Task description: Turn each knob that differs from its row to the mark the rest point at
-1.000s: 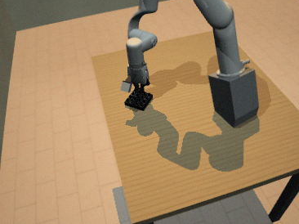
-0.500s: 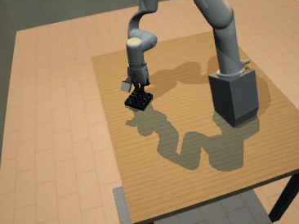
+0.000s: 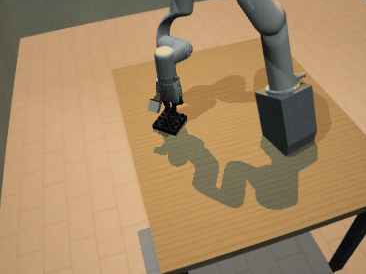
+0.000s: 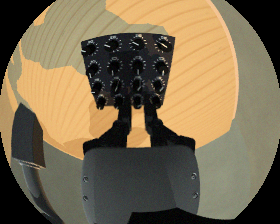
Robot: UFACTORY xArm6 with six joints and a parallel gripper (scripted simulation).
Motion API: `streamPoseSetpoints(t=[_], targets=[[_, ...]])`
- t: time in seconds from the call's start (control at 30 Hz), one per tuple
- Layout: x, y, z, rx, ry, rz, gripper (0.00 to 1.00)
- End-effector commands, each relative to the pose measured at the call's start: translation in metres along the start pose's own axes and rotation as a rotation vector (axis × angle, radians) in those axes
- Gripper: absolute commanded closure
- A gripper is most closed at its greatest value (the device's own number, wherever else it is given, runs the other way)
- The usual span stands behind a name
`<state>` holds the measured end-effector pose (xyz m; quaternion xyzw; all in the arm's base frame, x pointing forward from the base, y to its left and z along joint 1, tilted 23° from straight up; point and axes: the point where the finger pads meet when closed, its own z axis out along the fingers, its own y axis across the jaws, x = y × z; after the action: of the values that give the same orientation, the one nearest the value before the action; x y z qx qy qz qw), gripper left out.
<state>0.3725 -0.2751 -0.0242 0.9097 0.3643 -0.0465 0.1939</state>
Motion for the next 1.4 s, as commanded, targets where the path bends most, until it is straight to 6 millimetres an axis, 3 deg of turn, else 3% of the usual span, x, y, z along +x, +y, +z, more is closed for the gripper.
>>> streamPoseSetpoints(t=[0.0,0.07,0.1,1.37], targets=[[0.0003,0.0012,-0.0008,-0.003,0.001,0.0,0.81],[0.0003,0.0012,-0.0008,-0.003,0.001,0.0,0.81],[0.0003,0.0012,-0.0008,-0.003,0.001,0.0,0.92],[0.0003,0.0012,-0.0008,-0.003,0.001,0.002,0.92]])
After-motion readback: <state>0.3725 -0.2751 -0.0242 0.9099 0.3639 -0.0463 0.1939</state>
